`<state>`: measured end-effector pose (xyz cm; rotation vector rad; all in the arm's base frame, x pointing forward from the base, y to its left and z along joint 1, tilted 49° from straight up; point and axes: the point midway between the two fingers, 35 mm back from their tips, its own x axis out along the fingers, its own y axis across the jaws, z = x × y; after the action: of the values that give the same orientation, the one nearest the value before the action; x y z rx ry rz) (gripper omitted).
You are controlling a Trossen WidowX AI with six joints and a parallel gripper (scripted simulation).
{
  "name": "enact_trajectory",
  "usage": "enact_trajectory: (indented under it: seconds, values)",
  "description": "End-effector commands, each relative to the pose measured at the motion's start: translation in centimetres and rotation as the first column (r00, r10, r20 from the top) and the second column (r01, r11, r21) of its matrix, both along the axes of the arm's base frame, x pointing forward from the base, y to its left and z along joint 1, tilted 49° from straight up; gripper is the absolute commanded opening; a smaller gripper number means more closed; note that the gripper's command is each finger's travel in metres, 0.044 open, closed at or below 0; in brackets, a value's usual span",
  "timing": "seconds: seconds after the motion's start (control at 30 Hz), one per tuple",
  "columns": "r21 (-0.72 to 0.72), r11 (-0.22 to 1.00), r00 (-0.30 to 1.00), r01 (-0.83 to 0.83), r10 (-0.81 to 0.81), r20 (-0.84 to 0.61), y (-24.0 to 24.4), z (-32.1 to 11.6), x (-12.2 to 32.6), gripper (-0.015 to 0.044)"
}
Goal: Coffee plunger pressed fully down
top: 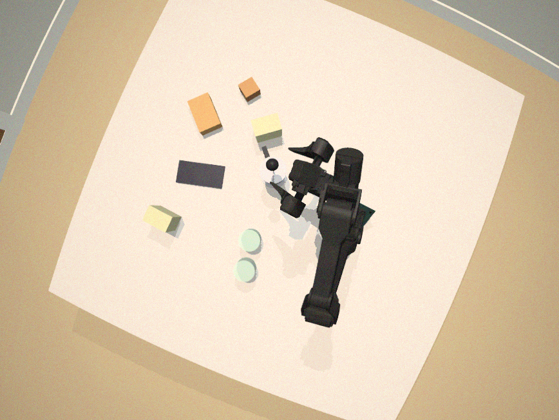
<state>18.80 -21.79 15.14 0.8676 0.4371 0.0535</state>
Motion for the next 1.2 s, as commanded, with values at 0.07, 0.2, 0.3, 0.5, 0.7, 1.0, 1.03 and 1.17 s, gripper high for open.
enact_trajectory:
  seconds: [0.07,0.2,0.3,0.5,0.7,1.0,1.03,1.17]
  values:
    - [-0.008,1.0,1.0,0.002,-0.002,0.006,0.2,0.0,0.8,0.044]
    - [-0.008,1.0,1.0,0.003,-0.003,0.007,0.4,-0.2,1.4,0.044]
    - [-0.008,1.0,1.0,0.003,-0.003,0.009,0.5,-0.3,1.8,0.044]
    - [-0.007,1.0,1.0,0.002,-0.002,0.014,0.8,-0.4,2.6,0.044]
    - [-0.006,1.0,1.0,0.002,-0.002,0.015,0.8,-0.4,2.6,0.0309]
    - [-0.006,1.0,1.0,0.002,-0.002,0.015,0.8,-0.4,2.6,0.0131]
    - [-0.006,1.0,1.0,0.002,-0.002,0.015,0.8,-0.4,2.6,0.0128]
    - [-0.006,1.0,1.0,0.002,-0.002,0.015,0.8,-0.4,2.6,0.0128]
